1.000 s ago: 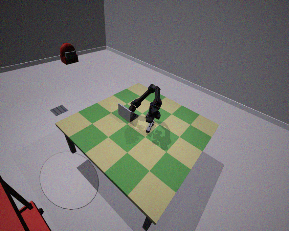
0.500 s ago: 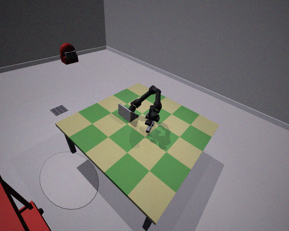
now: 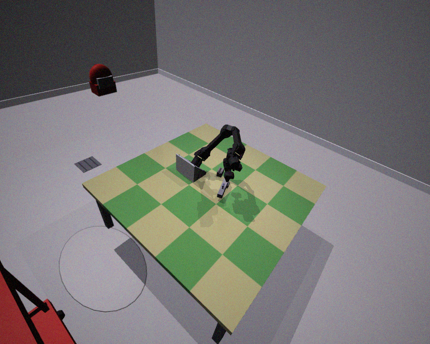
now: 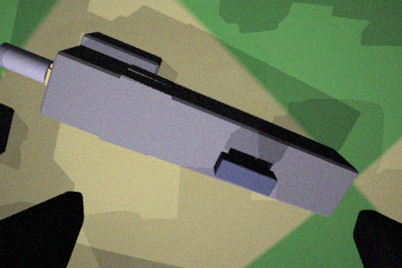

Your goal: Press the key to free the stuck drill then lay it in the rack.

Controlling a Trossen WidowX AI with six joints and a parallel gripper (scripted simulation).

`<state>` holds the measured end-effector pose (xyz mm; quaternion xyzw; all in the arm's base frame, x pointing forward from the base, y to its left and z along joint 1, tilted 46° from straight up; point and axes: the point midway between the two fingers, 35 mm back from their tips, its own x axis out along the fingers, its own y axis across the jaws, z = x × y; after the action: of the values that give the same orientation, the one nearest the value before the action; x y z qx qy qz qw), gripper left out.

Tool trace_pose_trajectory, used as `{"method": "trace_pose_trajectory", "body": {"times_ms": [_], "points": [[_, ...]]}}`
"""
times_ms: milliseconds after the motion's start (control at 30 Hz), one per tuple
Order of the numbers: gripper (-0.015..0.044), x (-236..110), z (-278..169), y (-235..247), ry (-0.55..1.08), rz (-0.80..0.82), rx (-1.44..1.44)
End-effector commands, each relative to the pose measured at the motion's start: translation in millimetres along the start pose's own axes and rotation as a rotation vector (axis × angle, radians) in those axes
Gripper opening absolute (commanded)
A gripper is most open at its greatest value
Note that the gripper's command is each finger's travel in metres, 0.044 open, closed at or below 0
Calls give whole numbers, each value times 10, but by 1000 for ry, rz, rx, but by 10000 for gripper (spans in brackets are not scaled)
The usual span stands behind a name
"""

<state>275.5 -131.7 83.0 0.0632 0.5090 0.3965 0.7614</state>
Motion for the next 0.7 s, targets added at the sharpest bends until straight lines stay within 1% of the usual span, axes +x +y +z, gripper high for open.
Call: {"method": "trace_pose_trajectory", "body": {"times_ms": [0, 200, 267, 667], "points": [[440, 223, 232, 407, 10, -1, -373], [440, 601, 369, 1107, -22, 9, -1074], [440, 673, 366, 1243, -34, 11, -1214], [440, 682, 365, 1260, -36, 12, -1231]]}}
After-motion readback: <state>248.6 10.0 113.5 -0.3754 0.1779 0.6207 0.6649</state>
